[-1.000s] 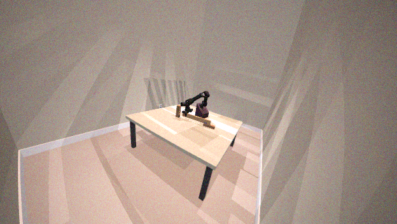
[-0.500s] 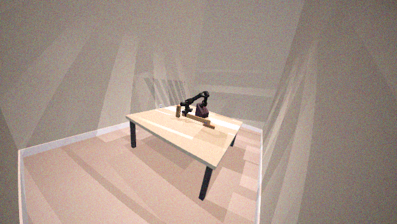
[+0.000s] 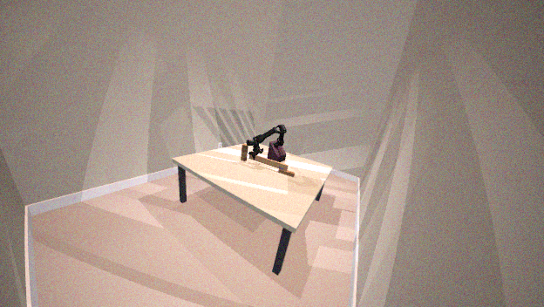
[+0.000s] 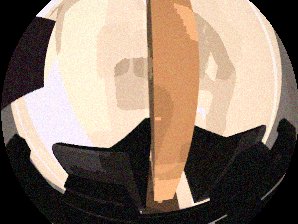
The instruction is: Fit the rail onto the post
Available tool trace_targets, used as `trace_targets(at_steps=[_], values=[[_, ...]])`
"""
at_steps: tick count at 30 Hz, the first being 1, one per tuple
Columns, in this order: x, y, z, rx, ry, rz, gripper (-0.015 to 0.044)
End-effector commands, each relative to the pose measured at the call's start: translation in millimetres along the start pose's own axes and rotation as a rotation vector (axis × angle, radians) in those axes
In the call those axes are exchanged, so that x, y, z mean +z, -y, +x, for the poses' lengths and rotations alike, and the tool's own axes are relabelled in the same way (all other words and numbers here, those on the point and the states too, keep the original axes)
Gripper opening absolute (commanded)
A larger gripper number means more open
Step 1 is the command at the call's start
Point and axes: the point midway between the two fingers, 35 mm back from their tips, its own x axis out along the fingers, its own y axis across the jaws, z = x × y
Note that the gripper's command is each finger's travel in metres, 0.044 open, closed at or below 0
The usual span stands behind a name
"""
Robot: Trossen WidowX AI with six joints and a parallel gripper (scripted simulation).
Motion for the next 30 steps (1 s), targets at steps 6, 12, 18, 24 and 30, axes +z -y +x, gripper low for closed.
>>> trace_targets(at_steps=[6,12,18,24,30], values=[[-5.6,3.3,-3.8,-0.012,-0.007,-0.002,0.0000],[-7.2,3.3,-3.9,-0.012,-0.007,-0.002,0.0000],[-8.8,3.3,-3.9,-0.012,-0.007,-0.002,0.0000],[-10.3,3.3,-3.9,-0.012,-0.007,-0.002,0.0000],[-11.9,3.3,-4.0,-0.013,-0.008,-0.002,0.0000]])
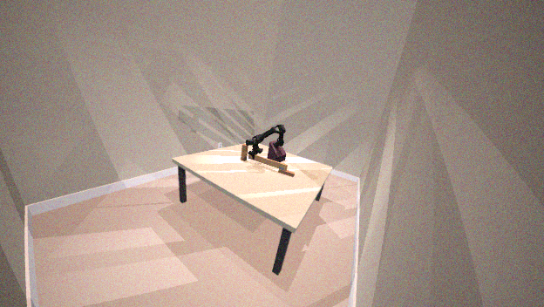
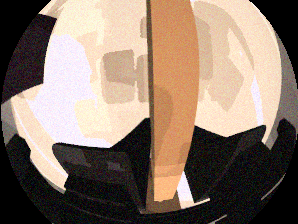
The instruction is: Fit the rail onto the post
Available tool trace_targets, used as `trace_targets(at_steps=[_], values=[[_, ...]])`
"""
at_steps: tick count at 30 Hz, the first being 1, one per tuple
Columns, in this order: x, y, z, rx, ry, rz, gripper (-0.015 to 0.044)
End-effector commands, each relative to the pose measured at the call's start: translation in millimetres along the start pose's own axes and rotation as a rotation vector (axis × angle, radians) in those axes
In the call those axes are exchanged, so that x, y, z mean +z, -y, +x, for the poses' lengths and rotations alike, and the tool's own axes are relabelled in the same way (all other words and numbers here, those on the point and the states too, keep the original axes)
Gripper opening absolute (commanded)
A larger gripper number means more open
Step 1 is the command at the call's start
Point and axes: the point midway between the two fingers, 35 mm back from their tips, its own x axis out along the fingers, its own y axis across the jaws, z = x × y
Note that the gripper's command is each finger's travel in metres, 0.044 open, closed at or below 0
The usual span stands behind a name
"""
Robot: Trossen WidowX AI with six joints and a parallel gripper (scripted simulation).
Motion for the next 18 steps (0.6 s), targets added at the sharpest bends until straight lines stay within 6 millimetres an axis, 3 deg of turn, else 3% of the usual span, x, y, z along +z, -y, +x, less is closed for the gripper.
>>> trace_targets(at_steps=[1,18], values=[[-4.3,3.3,-3.8,-0.012,-0.008,-0.002,0.0000],[-8.5,3.2,-3.9,-0.012,-0.008,-0.002,0.0000]])
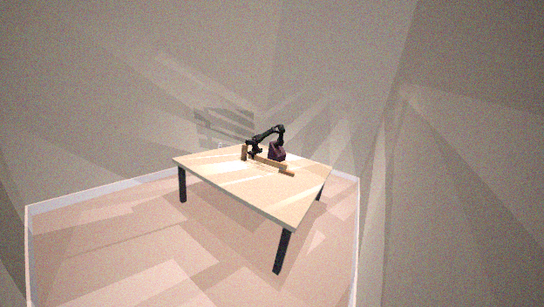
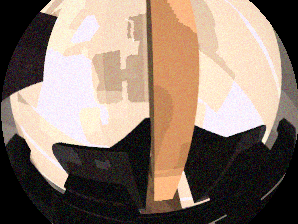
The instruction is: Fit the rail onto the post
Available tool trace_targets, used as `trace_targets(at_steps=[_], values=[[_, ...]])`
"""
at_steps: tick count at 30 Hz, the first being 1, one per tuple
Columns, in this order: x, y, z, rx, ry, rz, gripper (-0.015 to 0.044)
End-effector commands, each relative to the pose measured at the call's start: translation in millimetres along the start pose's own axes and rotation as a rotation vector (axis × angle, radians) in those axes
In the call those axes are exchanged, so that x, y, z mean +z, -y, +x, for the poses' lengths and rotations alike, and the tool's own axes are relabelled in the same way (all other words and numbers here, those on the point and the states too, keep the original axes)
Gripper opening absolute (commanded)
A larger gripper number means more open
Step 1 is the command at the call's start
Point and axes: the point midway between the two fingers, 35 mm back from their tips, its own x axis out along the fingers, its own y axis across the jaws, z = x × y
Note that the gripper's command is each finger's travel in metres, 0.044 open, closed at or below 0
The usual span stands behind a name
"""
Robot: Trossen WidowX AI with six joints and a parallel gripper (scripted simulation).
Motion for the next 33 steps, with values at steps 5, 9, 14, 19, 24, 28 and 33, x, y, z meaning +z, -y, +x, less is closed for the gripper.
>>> trace_targets(at_steps=[5,9,14,19,24,28,33], values=[[-5.3,3.2,-3.8,-0.012,-0.008,-0.002,0.0000],[-6.2,3.2,-3.8,-0.012,-0.008,-0.002,0.0000],[-7.4,3.2,-3.9,-0.012,-0.008,-0.002,0.0000],[-8.6,3.2,-3.9,-0.012,-0.008,-0.002,0.0000],[-9.8,3.2,-3.9,-0.012,-0.008,-0.002,0.0000],[-10.8,3.2,-4.0,-0.012,-0.008,-0.002,0.0000],[-12.0,3.2,-4.0,-0.012,-0.008,-0.002,0.0000]])
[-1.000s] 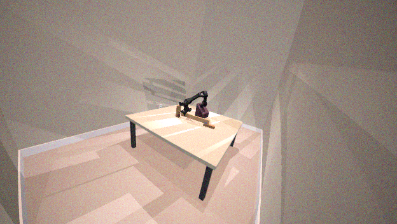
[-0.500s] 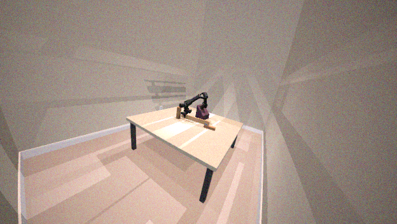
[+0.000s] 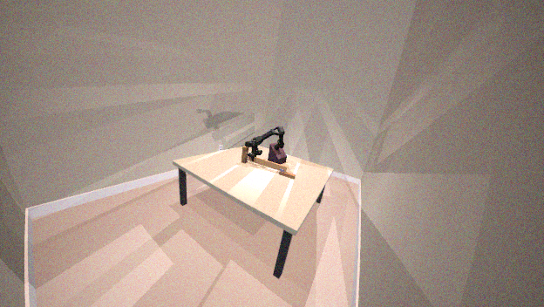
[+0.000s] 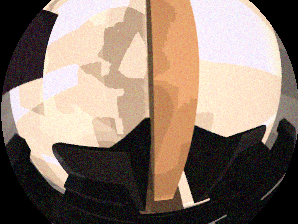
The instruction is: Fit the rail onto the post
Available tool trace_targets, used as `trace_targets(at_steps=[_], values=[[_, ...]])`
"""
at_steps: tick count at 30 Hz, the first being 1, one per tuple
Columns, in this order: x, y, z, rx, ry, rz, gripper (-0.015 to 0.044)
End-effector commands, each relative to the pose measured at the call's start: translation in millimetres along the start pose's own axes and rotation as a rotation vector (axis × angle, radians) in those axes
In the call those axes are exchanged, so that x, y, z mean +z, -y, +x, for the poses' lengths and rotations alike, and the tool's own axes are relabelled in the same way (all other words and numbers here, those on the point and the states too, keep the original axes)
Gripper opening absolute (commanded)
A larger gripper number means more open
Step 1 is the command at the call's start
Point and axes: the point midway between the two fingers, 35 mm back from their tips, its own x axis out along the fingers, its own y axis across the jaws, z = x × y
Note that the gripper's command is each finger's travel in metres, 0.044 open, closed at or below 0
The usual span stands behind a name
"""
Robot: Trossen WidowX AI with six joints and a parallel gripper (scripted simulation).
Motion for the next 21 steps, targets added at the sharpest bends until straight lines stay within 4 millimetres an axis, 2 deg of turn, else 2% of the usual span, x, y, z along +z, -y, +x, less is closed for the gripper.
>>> trace_targets(at_steps=[1,21], values=[[-4.3,3.3,-3.9,-0.012,-0.008,-0.002,0.0000],[-9.4,3.4,-4.1,-0.012,-0.008,-0.002,0.0000]])
